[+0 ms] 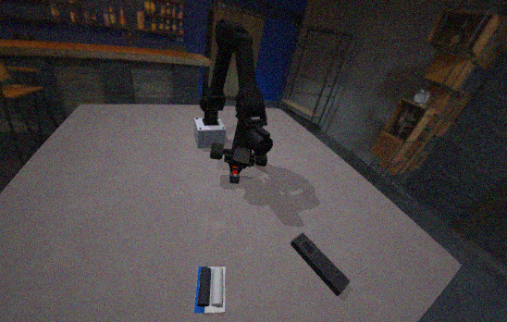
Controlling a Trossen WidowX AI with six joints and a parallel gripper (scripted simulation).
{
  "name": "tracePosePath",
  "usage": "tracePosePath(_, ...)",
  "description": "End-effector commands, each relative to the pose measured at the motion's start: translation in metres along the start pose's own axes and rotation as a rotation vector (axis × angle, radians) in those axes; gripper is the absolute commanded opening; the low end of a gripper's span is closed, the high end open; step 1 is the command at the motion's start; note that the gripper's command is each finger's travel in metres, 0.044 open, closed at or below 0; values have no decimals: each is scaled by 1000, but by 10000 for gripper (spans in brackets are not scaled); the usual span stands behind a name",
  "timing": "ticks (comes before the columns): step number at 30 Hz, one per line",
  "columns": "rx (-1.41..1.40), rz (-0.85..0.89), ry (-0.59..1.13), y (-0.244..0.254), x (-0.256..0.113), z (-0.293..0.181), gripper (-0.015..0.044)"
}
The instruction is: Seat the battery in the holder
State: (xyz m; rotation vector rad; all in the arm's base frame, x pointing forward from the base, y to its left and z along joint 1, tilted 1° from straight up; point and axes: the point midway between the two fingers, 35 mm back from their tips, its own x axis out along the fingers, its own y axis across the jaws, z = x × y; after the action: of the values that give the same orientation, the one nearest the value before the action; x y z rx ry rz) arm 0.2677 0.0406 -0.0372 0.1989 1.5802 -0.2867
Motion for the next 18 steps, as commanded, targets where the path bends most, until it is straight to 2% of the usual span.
tracePosePath(1,-1,0,8,-1,2,1,70)
tracePosePath(4,-1,0,9,-1,2,1,70)
tracePosePath(8,-1,0,9,-1,2,1,172)
tracePosePath(18,1,1,6,-1,-12,1,172)
